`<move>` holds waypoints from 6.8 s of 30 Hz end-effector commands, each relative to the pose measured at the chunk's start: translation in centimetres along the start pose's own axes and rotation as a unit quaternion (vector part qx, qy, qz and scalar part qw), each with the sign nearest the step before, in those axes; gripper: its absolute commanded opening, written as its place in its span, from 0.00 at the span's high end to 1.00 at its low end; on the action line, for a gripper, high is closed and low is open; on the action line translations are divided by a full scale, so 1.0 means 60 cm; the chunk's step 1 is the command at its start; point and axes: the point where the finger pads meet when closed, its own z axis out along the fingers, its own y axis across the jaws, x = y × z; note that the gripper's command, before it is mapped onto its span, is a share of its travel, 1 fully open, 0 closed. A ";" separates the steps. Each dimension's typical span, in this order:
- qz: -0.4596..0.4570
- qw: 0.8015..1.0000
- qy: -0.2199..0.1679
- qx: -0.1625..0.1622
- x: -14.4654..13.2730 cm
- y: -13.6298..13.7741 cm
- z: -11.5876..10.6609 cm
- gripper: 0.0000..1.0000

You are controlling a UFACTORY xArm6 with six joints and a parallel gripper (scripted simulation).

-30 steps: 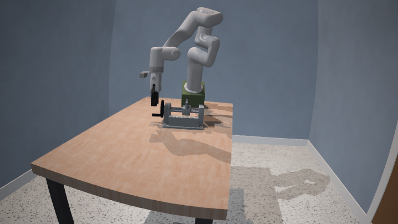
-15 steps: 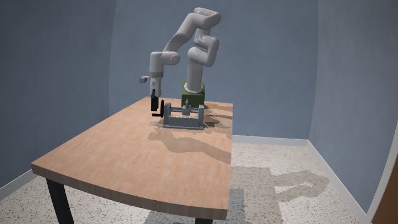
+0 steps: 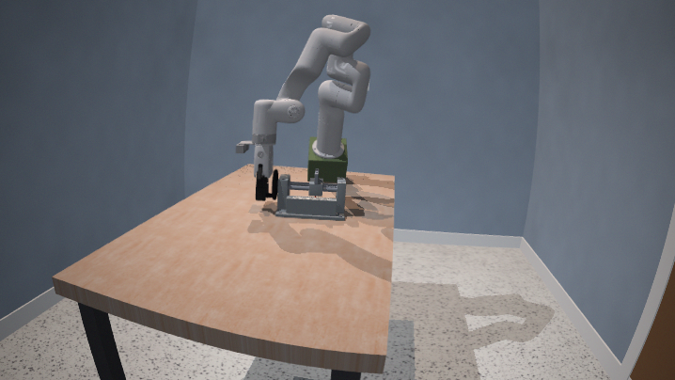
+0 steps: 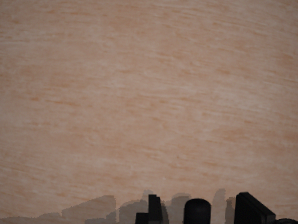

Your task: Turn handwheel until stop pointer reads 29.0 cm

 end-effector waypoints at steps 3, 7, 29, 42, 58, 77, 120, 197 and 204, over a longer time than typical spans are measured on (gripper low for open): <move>-0.001 1.000 0.000 0.003 0.002 -0.004 0.010 0.43; -0.001 1.000 0.000 0.003 0.002 -0.004 0.010 0.43; -0.001 1.000 0.000 0.003 0.002 -0.004 0.010 0.94; -0.001 1.000 0.000 0.003 0.002 -0.004 0.010 0.94; -0.001 1.000 0.000 0.003 0.002 -0.002 0.010 0.94; -0.001 1.000 0.000 0.003 0.002 0.031 0.007 0.94; -0.001 1.000 0.000 0.003 0.002 0.034 -0.096 0.94; -0.001 1.000 0.000 0.003 0.002 0.028 -0.265 0.43; -0.001 1.000 0.000 0.003 0.002 0.028 -0.265 0.43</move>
